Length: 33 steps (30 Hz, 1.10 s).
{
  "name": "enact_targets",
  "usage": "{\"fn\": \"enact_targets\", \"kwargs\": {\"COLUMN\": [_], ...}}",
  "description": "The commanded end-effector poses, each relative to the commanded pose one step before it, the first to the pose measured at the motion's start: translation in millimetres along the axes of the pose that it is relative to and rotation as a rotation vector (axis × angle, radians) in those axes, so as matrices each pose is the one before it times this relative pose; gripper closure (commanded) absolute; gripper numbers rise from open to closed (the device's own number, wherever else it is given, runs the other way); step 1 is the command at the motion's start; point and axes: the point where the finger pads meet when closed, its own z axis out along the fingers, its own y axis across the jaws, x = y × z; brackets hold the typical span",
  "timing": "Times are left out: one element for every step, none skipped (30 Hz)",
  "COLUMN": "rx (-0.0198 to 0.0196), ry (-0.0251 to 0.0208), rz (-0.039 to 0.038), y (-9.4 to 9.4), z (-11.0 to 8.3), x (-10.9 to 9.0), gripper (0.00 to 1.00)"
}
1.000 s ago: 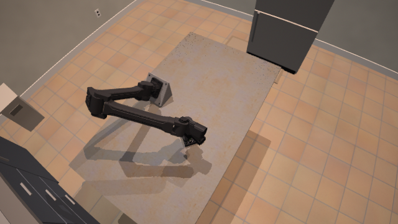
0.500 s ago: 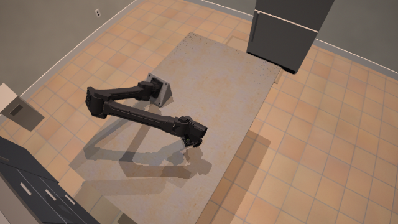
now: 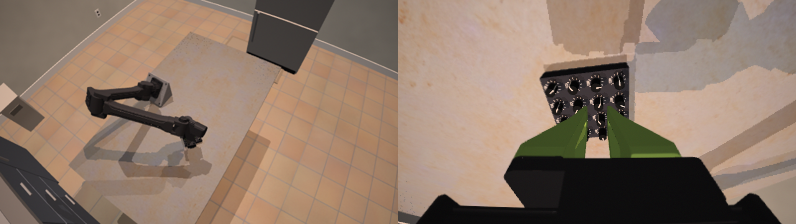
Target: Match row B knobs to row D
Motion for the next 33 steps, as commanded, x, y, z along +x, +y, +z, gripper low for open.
{"fn": "enact_targets", "kwargs": {"rx": [-0.04793, 0.00002, 0.00001, 0.00001, 0.00000, 0.00000, 0.00000, 0.00000, 0.00001, -0.00069, -0.00175, -0.00026, 0.00000, 0.00000, 0.00000, 0.00000, 0.00000, 0.00000, 0.00000, 0.00000, 0.00000, 0.00000, 0.00000, 0.00000, 0.00000, 0.00001, 0.00000, 0.00000, 0.00000, 0.00000, 0.00000, 0.00000, 0.00000], "ry": [-0.04399, 0.00000, 0.00001, 0.00000, 0.00000, 0.00000, 0.00000, 0.00000, 0.00000, -0.00044, -0.00112, -0.00017, 0.00000, 0.00000, 0.00000, 0.00000, 0.00000, 0.00000, 0.00000, 0.00000, 0.00000, 0.00000, 0.00000, 0.00000, 0.00000, 0.00000, 0.00000, 0.00000, 0.00000, 0.00000, 0.00000, 0.00000, 0.00000], "rz": [0.14751, 0.01419, 0.00921, 0.00510, 0.00209, 0.00041, 0.00000, 0.00000, 0.00002, 0.00085, 0.00216, 0.00032, 0.00000, 0.00000, 0.00000, 0.00000, 0.00000, 0.00000, 0.00000, 0.00000, -0.00111, -0.00132, -0.00019, 0.00000, 0.00000, 0.00000, 0.00000, 0.00000, 0.00000, 0.00000, 0.00000, 0.00000, 0.00000], "y": [6.02, 0.00, 0.00, 0.00, 0.00, 0.00, 0.00, 0.00, 0.00, 0.19, 0.49, 0.07, 0.00, 0.00, 0.00, 0.00, 0.00, 0.00, 0.00, 0.00, 0.00, 0.00, 0.00, 0.00, 0.00, 0.00, 0.00, 0.00, 0.00, 0.00, 0.00, 0.00, 0.00], "z": [-29.90, -0.15, -0.10, -0.05, -0.02, 0.00, 0.00, 0.00, 0.00, 0.00, 0.00, 0.00, 0.00, 0.00, 0.00, 0.00, 0.00, 0.00, 0.00, 0.00, 0.00, 0.00, 0.00, 0.00, 0.00, 0.00, 0.00, 0.00, 0.00, 0.00, 0.00, 0.00, 0.00], "x": [-20.50, 0.00, 0.00, 0.00, 0.00, 0.00, 0.00, 0.00, 0.00, -0.12, -0.31, -0.05, 0.00, 0.00, 0.00, 0.00, 0.00, 0.00, 0.00, 0.00, 0.00, 0.00, 0.00, 0.00, 0.00, 0.00, 0.00, 0.00, 0.00, 0.00, 0.00, 0.00, 0.00], "gripper": [0.81, 0.81, 0.81, 0.81, 0.81, 0.81, 0.81, 0.81, 0.81, 0.81, 0.81, 0.81, 0.81, 0.81, 0.81, 0.81, 0.81, 0.81, 0.81, 0.81, 0.81, 0.81, 0.81, 0.81, 0.81, 0.81, 0.81, 0.81, 0.81, 0.81, 0.81, 0.81, 0.81]}}
